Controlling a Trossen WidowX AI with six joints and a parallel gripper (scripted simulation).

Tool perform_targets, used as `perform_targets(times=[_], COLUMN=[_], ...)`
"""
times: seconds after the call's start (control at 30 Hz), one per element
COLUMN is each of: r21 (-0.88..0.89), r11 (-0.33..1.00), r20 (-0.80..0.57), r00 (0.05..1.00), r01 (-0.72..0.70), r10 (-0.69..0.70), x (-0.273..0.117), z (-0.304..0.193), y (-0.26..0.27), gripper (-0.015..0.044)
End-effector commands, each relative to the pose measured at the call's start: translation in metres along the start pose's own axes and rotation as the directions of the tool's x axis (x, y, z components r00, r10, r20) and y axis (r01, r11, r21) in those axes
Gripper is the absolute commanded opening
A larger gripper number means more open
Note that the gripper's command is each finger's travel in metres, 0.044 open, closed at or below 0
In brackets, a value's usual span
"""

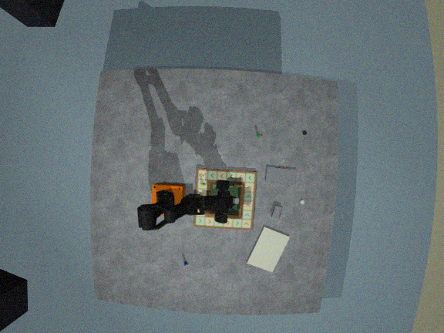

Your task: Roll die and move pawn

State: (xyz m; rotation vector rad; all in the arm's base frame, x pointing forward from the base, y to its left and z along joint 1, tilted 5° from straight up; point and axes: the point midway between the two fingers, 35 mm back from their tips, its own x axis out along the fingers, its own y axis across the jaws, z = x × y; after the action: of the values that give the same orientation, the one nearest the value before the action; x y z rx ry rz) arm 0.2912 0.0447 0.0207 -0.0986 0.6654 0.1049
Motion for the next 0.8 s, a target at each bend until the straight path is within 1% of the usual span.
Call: perform_targets(times=[0.0,0.33,0.77], r21=[-0.003,-0.003,0.0], r11=[1.0,1.0,1.0], r20=[0.023,0.021,0.018], r00=[1.0,1.0,1.0], r01=[0.005,0.005,0.001], r10=[-0.005,-0.005,-0.001], x=[-0.014,-0.058,-0.058], z=[0.003,-0.002,-0.001], y=[-0.002,-0.006,-0.005], gripper=[0.0,0.0,0.0])
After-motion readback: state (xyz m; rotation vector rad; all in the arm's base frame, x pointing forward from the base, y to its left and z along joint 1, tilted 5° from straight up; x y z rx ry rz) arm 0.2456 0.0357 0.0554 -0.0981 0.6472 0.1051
